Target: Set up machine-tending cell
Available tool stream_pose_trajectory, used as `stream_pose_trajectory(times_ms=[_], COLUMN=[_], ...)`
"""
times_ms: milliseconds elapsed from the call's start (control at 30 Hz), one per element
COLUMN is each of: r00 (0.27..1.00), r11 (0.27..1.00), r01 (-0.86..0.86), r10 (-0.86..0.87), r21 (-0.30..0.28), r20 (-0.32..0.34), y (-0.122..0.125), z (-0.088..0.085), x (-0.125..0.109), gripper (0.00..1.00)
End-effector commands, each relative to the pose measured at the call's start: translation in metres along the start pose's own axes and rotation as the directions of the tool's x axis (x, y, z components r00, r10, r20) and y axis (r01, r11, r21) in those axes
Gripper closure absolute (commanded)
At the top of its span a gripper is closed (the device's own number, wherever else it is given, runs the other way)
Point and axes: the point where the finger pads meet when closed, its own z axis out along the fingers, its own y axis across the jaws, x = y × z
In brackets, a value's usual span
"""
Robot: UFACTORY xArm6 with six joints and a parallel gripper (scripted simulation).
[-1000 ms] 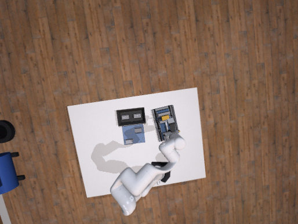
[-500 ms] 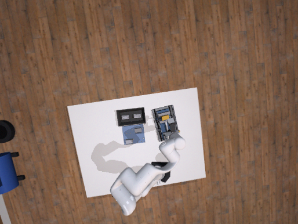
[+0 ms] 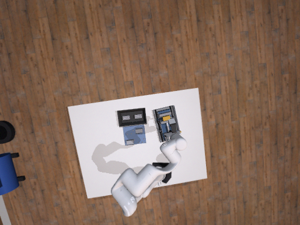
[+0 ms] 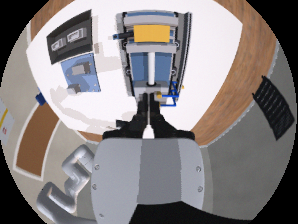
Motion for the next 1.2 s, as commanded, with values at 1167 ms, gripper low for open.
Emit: stream_pose_trajectory(times_ms=[1167], r00=[0.616], r11=[0.616], r01=[0.788], r10=[-0.788], r21=[-0.004], r20=[0.001], y=[0.003], z=[-0.003], x=[0.020], gripper=[1.00])
